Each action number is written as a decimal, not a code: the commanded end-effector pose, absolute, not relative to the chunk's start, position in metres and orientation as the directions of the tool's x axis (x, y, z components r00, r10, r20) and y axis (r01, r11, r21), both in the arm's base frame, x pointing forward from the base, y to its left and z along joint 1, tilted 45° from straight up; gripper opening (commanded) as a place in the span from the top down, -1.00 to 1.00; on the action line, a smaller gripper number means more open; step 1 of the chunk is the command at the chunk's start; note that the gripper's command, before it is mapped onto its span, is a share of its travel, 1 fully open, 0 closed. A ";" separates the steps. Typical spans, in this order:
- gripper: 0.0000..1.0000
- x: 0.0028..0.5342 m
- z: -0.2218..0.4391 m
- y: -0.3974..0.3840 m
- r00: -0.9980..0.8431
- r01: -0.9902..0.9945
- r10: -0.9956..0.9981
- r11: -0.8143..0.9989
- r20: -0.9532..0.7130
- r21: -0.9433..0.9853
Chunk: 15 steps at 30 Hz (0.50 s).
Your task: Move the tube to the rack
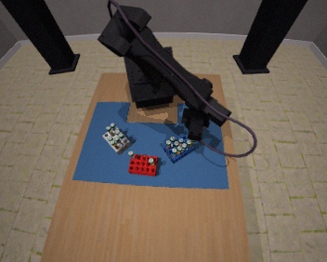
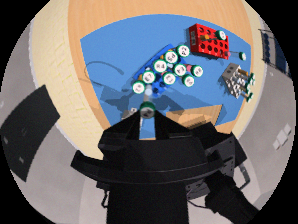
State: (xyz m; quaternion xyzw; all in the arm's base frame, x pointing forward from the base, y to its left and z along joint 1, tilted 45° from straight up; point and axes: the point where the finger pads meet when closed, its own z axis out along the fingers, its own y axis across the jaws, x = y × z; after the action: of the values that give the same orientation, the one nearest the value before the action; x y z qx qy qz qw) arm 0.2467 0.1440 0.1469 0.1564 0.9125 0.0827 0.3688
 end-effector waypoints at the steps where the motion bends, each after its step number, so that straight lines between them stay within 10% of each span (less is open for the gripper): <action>1: 1.00 0.251 0.151 0.147 -0.668 0.216 0.354 0.934 -0.654 0.285; 15: 1.00 0.250 0.138 0.144 -0.683 0.219 0.339 0.940 -0.647 0.261</action>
State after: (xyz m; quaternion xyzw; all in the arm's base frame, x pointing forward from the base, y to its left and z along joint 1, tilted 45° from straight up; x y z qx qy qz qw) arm 0.2504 0.1443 0.1458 0.1576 0.9111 0.0852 0.3712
